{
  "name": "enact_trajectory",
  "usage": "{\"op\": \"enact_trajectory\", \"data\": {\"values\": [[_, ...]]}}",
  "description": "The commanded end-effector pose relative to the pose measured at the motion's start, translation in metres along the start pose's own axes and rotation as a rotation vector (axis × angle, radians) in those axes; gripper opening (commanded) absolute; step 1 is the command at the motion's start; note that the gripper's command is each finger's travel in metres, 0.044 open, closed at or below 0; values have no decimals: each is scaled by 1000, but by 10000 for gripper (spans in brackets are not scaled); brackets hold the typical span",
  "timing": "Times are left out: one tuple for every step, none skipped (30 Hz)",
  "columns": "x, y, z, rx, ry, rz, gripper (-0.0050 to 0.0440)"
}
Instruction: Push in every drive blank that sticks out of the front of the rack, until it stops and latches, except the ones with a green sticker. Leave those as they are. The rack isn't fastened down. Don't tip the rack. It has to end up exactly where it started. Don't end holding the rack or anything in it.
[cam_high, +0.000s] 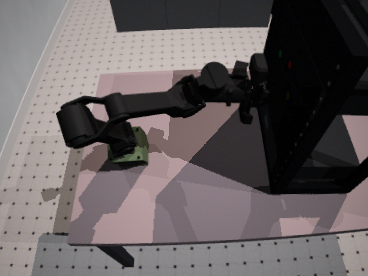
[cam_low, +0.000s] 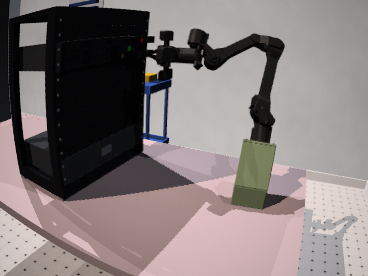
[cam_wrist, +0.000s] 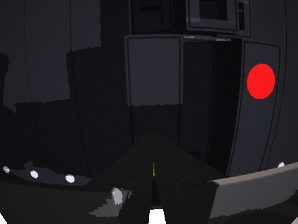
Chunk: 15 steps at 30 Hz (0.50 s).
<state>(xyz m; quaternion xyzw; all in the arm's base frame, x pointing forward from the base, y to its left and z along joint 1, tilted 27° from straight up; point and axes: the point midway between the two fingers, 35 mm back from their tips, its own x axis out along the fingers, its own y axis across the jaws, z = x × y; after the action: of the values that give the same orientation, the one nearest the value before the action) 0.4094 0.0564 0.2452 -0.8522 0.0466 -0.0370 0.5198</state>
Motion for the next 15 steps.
{"op": "enact_trajectory", "data": {"values": [[3,-11,-4,14,8,-27,0],[3,-11,-4,14,8,-27,0],[4,-12,-4,14,8,-27,0],[6,-12,-4,14,8,-27,0],[8,-12,-4,14,8,-27,0],[10,-13,-4,14,8,-27,0],[11,-13,-5,14,8,-27,0],[12,-13,-5,14,8,-27,0],[12,-13,-5,14,8,-27,0],[12,-13,-5,14,8,-27,0],[12,-13,-5,14,8,-27,0],[12,-13,-5,14,8,-27,0],[12,-13,-5,14,8,-27,0],[12,-13,-5,14,8,-27,0],[12,-13,-5,14,8,-27,0]]}}
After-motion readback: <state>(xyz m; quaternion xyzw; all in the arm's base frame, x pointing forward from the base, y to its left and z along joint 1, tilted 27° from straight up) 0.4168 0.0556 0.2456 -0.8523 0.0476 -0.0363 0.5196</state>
